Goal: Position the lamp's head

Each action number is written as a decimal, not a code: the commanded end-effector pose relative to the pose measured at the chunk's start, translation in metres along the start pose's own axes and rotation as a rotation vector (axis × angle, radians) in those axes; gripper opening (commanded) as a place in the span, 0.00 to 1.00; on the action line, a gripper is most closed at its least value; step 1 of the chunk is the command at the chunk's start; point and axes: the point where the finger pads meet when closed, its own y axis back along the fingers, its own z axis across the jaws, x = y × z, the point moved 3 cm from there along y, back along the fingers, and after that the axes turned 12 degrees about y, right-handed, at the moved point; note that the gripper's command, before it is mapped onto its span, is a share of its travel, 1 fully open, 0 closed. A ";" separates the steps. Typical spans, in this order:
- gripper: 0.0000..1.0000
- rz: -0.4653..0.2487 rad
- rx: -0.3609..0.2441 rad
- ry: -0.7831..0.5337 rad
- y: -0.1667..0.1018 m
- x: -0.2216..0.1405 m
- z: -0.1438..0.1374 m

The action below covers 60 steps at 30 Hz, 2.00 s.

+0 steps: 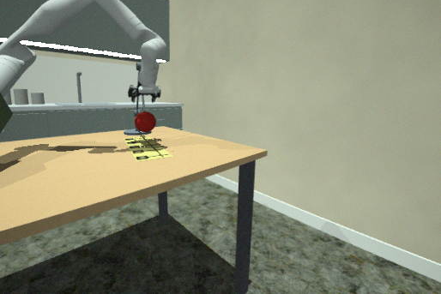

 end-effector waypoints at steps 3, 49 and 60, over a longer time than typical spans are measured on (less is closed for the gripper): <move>1.00 0.001 0.001 0.001 0.001 0.000 0.000; 1.00 0.001 0.001 0.001 0.035 -0.001 0.000; 1.00 0.000 0.000 0.001 0.074 -0.001 0.001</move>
